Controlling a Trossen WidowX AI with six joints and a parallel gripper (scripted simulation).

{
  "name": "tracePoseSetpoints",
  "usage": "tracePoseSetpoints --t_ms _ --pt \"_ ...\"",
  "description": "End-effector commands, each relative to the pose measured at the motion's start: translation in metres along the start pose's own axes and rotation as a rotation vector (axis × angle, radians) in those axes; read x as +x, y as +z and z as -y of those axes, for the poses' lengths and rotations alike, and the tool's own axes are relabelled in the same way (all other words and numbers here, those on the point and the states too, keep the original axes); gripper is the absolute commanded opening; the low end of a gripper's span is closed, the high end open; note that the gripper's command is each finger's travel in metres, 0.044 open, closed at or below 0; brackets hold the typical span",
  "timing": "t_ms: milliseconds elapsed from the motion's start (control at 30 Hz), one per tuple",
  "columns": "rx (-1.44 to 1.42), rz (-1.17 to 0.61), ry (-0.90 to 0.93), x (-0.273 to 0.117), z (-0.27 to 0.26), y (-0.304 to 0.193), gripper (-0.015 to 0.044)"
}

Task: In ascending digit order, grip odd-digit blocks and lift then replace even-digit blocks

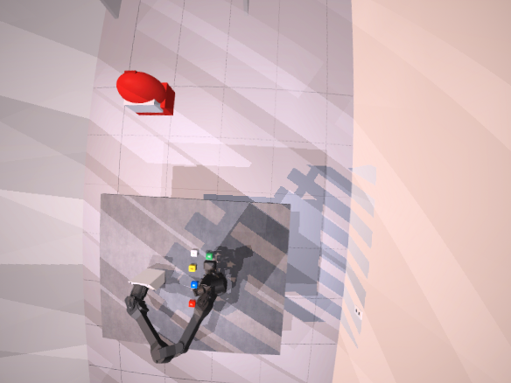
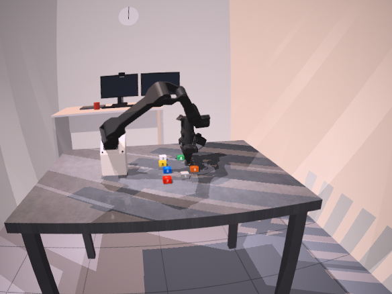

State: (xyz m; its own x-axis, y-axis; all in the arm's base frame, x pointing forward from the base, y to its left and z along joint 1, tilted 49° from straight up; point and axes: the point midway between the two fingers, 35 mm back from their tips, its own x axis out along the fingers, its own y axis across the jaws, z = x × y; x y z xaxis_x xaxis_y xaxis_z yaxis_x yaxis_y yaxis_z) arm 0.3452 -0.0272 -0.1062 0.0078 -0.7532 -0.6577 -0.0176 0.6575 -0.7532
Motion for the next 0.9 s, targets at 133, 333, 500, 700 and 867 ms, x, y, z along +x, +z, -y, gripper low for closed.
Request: tracePoseSetpoints --t_ms 133,333,500,700,867 --pt "-0.006 -0.001 -0.003 0.001 0.000 -0.001 0.0330" --pt "-0.006 -0.001 -0.003 -0.002 0.000 -0.001 0.0400" --pt "-0.005 0.000 -0.002 -0.036 0.000 0.000 0.0400" --pt "-0.006 0.000 0.004 -0.086 -0.002 0.002 0.0295" --pt "-0.006 -0.001 0.002 -0.117 -0.001 0.000 0.0164"
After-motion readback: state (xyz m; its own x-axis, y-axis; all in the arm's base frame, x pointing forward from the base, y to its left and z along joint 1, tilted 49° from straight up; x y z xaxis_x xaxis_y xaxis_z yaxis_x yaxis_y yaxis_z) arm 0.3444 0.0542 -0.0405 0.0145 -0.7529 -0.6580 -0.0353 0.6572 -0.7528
